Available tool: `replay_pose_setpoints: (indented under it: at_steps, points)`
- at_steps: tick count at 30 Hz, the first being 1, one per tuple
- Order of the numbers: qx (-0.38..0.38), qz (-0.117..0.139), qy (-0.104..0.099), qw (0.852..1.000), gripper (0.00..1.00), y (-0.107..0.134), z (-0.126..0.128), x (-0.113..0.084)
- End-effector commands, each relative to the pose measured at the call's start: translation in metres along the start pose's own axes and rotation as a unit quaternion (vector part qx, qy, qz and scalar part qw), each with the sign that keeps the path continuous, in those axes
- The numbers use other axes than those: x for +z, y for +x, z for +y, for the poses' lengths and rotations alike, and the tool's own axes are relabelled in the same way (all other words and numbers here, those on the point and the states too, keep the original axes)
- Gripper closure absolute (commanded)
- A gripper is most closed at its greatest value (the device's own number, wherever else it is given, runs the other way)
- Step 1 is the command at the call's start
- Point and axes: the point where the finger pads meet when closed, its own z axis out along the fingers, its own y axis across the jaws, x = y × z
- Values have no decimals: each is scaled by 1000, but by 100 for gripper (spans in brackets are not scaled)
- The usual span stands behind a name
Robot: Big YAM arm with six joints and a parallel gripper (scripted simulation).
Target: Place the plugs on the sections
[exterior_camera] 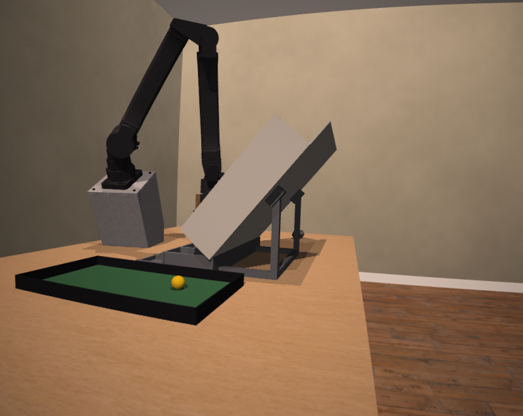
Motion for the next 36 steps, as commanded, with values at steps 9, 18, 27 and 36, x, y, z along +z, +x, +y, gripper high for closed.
replay_pose_setpoints:
  at_steps: [9, 18, 27, 36]
  points:
    - [-1, -11, -6, 1000, 100, -9, 5, -1]
    - [-1, -11, -6, 1000, 41, -9, 5, -1]
    - [-1, -11, -6, 1000, 41, -9, 5, -1]
    - [-1, -11, -6, 1000, 41, -9, 5, -1]
